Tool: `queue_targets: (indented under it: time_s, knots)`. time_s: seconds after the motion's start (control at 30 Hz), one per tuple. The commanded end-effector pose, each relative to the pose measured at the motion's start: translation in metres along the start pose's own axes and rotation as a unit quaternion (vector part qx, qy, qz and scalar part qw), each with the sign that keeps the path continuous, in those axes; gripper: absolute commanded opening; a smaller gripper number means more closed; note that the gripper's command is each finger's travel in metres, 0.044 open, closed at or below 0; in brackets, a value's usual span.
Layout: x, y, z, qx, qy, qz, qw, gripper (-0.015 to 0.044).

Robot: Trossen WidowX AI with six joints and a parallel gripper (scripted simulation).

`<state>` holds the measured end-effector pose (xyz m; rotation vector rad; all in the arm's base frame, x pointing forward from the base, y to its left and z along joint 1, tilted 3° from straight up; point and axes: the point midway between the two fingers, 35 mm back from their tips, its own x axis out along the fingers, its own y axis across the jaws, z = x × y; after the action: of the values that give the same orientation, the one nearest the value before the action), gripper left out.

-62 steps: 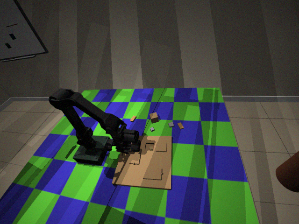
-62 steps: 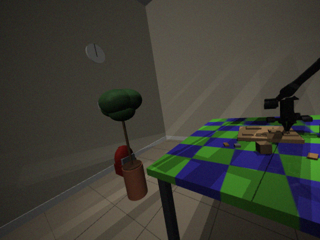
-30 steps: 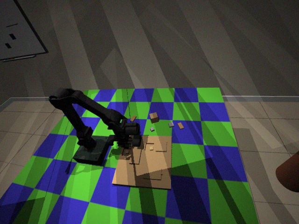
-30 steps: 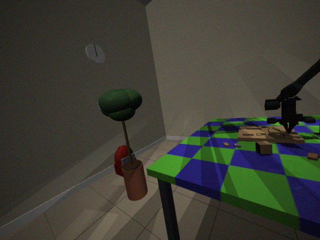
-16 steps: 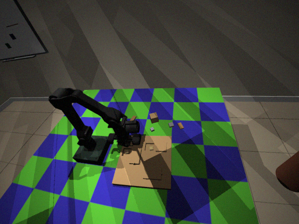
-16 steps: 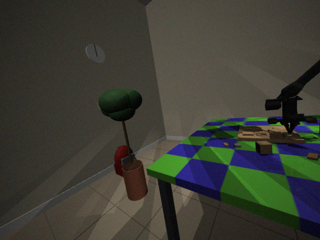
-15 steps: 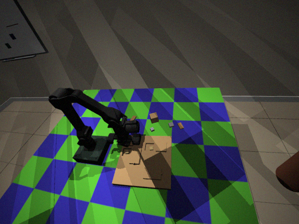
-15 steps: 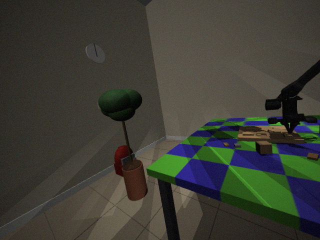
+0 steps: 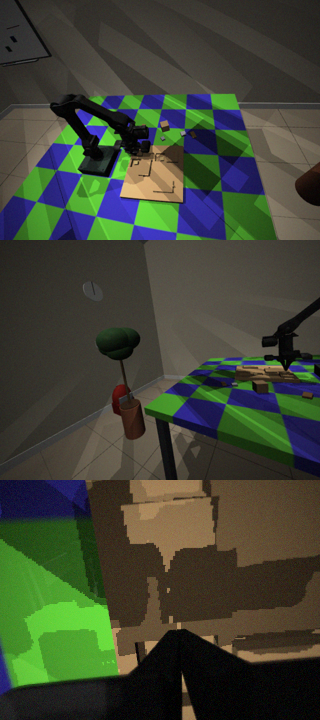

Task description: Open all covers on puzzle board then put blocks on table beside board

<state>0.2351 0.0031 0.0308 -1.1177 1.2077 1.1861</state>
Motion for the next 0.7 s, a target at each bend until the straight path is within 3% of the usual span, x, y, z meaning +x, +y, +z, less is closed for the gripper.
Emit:
queue_targets:
  time_s: [0.0,0.67]
  knots:
    - [-0.007,-0.003,0.002,0.002,-0.003,-0.006,1.000,0.0000]
    - [-0.025,-0.002,0.002,0.000,0.000,0.000,1.000,0.0000]
